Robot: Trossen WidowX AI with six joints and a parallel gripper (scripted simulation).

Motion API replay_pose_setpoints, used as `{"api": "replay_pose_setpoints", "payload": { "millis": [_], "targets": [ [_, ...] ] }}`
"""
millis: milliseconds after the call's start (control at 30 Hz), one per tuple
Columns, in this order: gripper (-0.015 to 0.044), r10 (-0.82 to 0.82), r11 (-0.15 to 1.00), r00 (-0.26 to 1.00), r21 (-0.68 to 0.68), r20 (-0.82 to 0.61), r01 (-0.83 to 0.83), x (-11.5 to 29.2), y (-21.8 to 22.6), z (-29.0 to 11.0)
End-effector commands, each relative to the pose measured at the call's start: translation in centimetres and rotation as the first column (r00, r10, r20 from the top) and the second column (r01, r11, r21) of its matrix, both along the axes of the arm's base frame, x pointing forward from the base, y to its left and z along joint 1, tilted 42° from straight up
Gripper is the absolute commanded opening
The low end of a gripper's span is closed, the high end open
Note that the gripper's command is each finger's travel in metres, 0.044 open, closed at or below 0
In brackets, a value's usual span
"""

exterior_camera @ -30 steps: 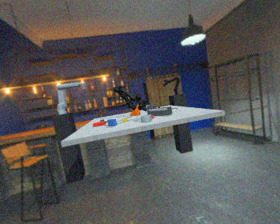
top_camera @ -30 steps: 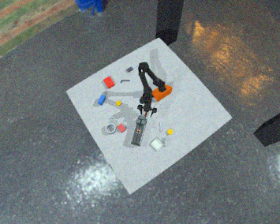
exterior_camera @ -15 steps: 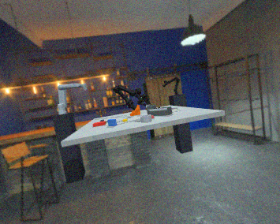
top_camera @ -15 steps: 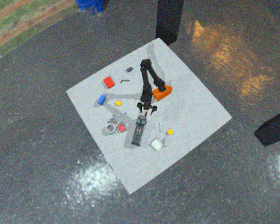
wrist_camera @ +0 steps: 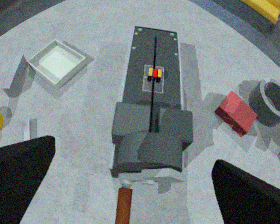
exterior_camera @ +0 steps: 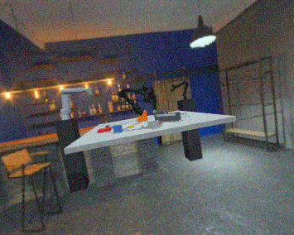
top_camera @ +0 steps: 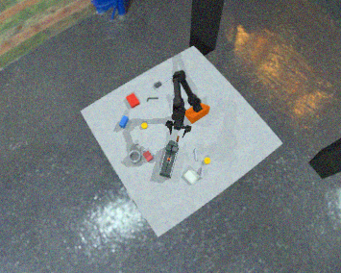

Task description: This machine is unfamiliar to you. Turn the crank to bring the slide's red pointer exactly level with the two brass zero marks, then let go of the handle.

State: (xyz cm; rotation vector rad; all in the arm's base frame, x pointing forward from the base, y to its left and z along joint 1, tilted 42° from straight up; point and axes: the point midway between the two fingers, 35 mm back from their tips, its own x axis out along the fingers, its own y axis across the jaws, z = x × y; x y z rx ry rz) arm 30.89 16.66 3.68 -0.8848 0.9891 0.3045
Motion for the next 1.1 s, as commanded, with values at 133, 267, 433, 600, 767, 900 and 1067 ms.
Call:
{"api": "replay_pose_setpoints", "payload": {
  "millis": [133, 267, 433, 600, 767, 900, 1067],
  "targets": [
    [0.044, -0.128, 0.992, 0.992, 0.003, 0.017, 0.128, 2.8, 1.4, -0.8],
    [0.044, -0.188, 0.982, 0.982, 0.004, 0.034, 0.188, 4.3, 2.3, -1.4],
    [0.044, -0.26, 0.965, 0.964, 0.009, 0.059, 0.26, 6.0, 3.3, -2.2],
    [0.044, -0.329, 0.944, 0.94, 0.016, 0.087, 0.329, 7.7, 4.2, -3.3],
    [0.044, -0.374, 0.927, 0.921, 0.022, 0.109, 0.374, 8.8, 4.8, -4.2],
    [0.044, -0.379, 0.925, 0.92, 0.024, 0.102, 0.378, 8.7, 3.7, -5.5],
    [0.044, -0.376, 0.926, 0.92, 0.022, 0.106, 0.376, 8.7, 1.8, -7.7]
  ]
}}
